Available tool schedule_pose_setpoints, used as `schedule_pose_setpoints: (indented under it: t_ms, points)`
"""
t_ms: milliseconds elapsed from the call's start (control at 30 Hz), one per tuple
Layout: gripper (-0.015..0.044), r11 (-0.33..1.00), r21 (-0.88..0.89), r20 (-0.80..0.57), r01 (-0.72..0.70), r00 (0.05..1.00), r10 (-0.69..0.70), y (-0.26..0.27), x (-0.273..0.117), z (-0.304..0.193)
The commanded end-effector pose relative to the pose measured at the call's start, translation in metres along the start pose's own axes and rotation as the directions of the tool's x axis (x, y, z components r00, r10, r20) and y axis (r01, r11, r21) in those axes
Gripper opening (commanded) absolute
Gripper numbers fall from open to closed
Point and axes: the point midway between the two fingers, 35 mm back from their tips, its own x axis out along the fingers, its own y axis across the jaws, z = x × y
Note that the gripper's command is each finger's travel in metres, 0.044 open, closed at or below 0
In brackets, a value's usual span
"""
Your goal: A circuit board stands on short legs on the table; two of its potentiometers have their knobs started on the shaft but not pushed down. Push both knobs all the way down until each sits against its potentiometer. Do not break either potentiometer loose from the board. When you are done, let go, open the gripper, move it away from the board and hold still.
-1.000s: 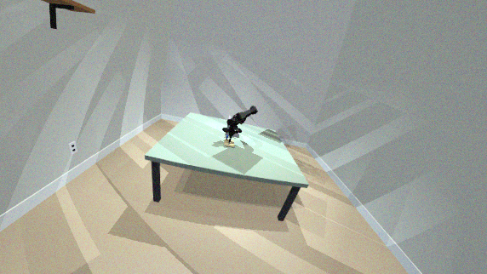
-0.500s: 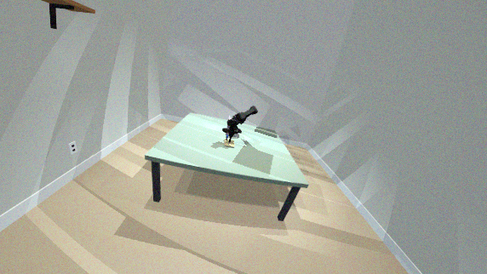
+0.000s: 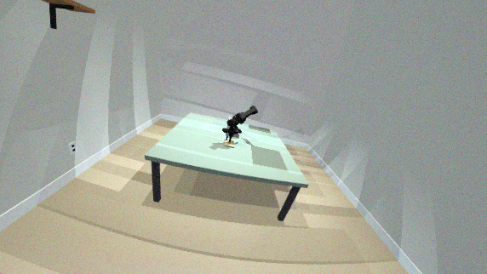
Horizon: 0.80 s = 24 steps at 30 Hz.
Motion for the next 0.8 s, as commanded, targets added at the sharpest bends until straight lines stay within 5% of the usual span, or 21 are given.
schedule_pose_setpoints:
  t_ms: [0,767]
  points:
    - [0.0,1.0,0.006,0.001,-0.004,1.0,0.004,0.0005,-0.0001,-0.0007]
    - [0.0,1.0,0.006,0.001,-0.004,1.0,0.004,0.0005,0.004,-0.0007]
